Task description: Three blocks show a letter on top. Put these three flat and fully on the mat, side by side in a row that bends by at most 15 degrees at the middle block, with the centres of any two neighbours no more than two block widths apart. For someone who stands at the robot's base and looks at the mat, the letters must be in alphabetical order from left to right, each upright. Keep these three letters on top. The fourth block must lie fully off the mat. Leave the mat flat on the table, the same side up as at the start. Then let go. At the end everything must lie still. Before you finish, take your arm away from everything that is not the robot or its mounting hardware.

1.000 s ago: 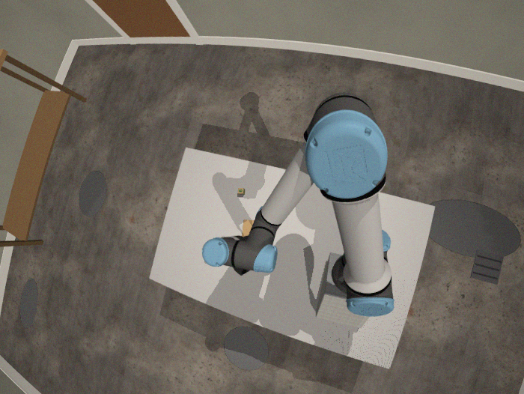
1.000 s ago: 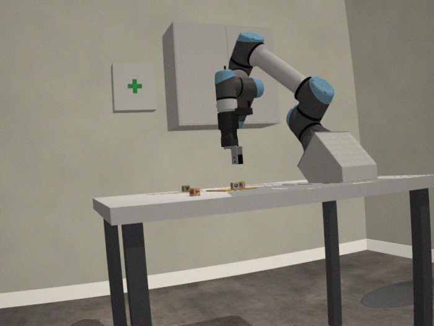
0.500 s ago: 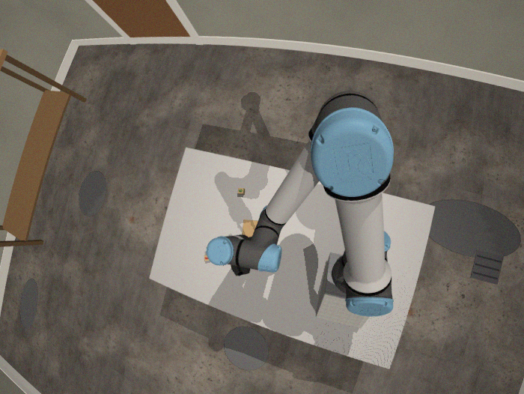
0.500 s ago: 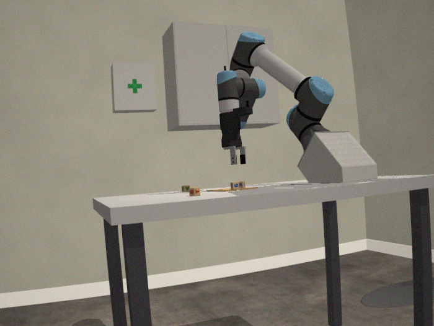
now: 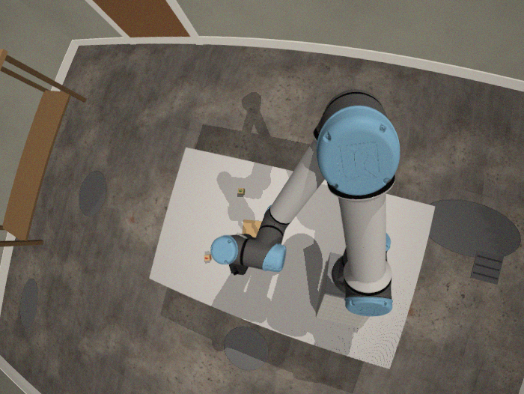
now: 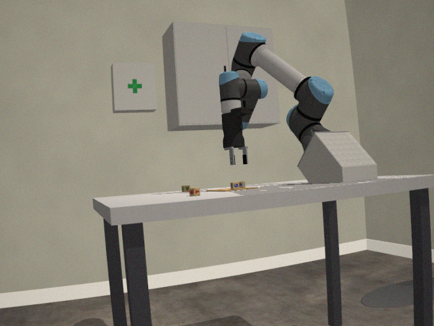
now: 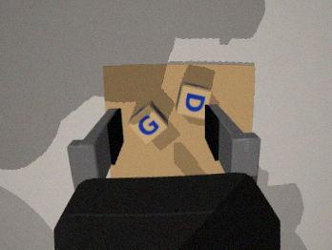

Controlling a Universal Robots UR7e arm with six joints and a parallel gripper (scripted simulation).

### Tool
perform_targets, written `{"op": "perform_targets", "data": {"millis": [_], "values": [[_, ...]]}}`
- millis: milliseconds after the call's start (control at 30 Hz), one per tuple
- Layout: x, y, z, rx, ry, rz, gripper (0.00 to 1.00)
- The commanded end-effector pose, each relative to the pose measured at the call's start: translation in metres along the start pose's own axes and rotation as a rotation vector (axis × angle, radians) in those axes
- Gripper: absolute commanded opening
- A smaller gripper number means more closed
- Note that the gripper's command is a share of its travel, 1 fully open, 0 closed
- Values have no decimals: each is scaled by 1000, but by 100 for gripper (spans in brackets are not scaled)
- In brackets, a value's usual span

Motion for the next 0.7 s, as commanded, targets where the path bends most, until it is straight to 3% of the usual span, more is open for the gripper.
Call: {"op": "perform_targets", "data": {"millis": [0,667], "values": [[-2,-2,0,0,-1,140,100],[-11,-9,2,0,-1,568,100]]}}
Point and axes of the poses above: the point where the finger pads meet when closed, its own z axis out along the fingers, its own y axis across the jaws, x = y × z, the point moved 10 cm from there along -z, back along the fingers, and after that the axes turned 3 degrees about -z, right-handed, at the moved point
